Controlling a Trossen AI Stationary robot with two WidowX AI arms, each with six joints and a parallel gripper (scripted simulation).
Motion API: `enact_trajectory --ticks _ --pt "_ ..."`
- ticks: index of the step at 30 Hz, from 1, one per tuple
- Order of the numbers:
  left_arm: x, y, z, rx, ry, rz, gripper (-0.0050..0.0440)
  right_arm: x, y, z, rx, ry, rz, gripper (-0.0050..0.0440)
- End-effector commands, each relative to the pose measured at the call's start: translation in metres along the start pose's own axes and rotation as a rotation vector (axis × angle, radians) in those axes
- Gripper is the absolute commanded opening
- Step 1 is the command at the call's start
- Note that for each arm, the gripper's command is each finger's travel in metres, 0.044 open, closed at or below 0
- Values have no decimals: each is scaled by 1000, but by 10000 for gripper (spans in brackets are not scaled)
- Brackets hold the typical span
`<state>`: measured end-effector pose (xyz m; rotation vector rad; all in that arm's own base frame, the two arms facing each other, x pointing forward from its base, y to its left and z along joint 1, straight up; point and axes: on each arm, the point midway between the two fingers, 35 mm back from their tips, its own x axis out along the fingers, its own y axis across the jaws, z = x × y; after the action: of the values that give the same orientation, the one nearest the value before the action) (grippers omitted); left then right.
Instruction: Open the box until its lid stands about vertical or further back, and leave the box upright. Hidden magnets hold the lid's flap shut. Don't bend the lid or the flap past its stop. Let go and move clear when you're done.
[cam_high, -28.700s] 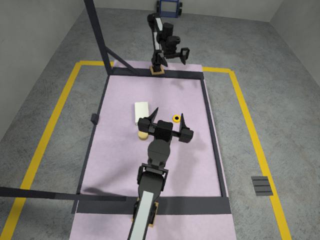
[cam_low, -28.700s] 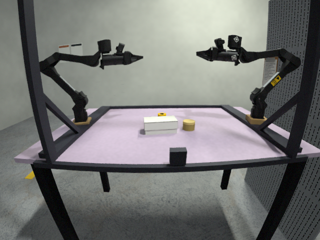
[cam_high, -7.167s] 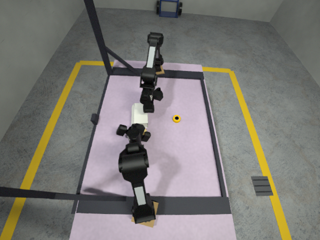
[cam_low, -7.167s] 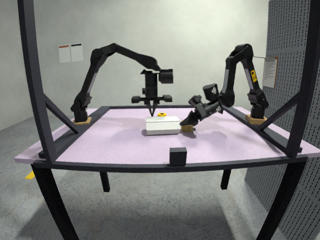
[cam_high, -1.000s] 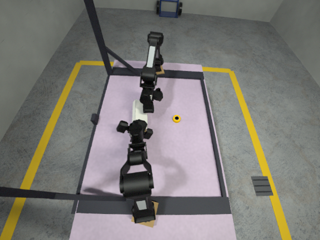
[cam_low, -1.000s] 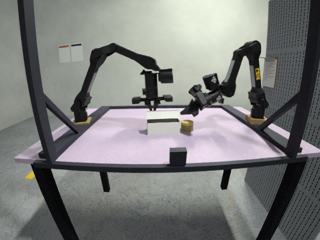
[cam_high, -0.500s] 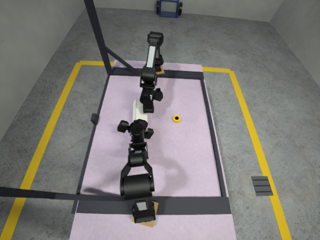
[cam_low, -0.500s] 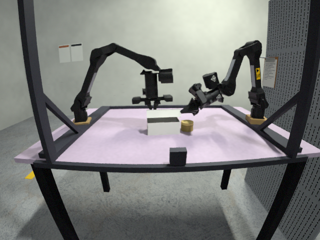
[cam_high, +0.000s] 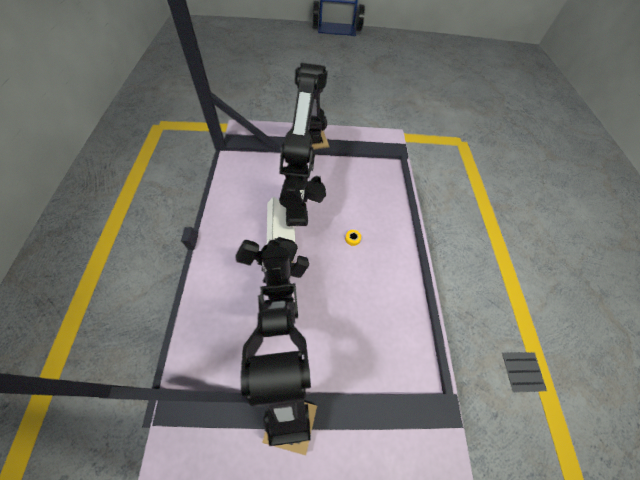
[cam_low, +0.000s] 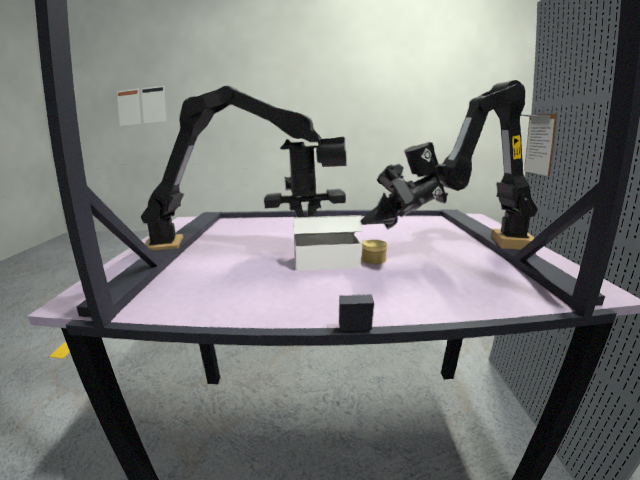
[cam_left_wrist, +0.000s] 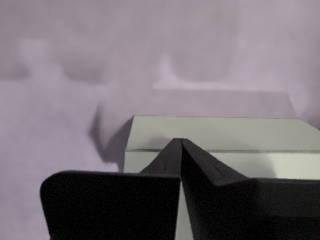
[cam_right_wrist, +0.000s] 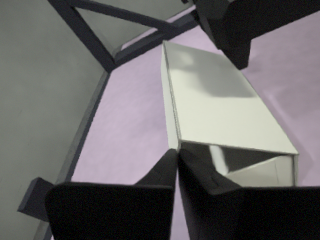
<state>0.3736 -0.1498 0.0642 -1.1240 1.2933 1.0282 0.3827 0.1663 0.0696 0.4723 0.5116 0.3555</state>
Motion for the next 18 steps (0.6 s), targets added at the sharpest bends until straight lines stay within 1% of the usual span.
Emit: enact_trajectory --ticks 1,18 --pt "3 1 0 -1 -3 7 -50 -3 6 15 -8 -34 18 3" --pt "3 1 0 -1 -3 7 -50 -7 4 20 -9 -34 18 3"
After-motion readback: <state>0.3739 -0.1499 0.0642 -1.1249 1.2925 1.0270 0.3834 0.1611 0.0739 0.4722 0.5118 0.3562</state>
